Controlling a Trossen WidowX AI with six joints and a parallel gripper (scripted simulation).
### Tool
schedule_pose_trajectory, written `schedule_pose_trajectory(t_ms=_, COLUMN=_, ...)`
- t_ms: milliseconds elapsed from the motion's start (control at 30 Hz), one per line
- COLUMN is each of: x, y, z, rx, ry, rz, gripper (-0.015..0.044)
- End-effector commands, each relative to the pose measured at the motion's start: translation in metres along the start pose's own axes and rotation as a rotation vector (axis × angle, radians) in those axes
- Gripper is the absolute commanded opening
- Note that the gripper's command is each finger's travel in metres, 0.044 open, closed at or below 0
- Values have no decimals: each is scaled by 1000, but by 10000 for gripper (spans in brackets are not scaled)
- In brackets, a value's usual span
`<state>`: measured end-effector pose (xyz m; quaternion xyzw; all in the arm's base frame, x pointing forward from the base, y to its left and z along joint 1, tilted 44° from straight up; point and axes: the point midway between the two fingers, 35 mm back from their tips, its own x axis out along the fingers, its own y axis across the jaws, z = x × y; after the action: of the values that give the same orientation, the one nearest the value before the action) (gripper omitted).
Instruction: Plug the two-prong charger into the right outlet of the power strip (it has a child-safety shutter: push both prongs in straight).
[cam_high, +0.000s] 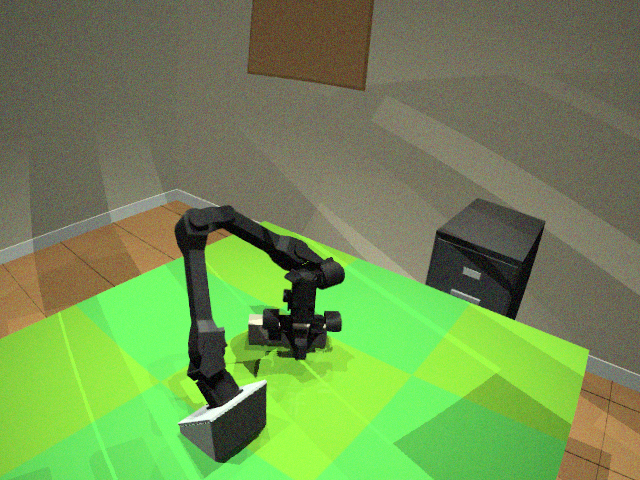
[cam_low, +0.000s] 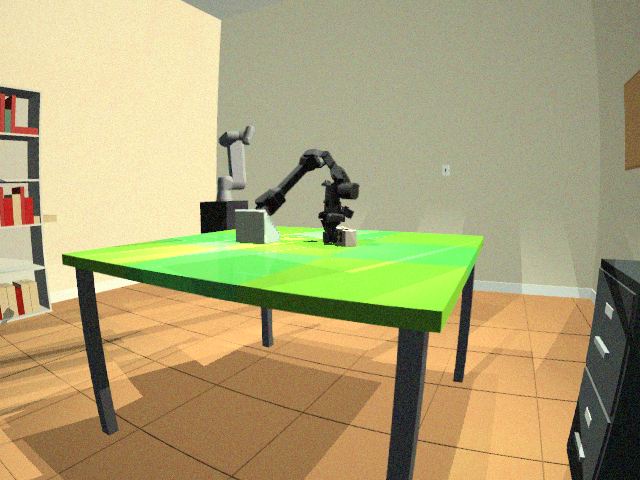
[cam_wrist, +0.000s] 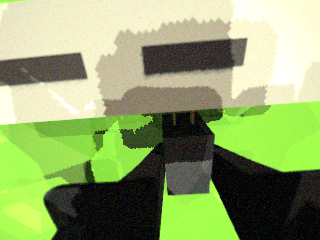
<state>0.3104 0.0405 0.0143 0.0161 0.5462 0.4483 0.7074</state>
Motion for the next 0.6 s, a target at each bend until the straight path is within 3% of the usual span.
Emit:
schedule_pose_trajectory(t_ms=0, x=0, y=1, z=1, rx=6, ry=-2, rz=5, gripper=0)
schedule_pose_trajectory(t_ms=567, x=0, y=1, z=5, rx=6, ry=-3, rz=5, gripper=0)
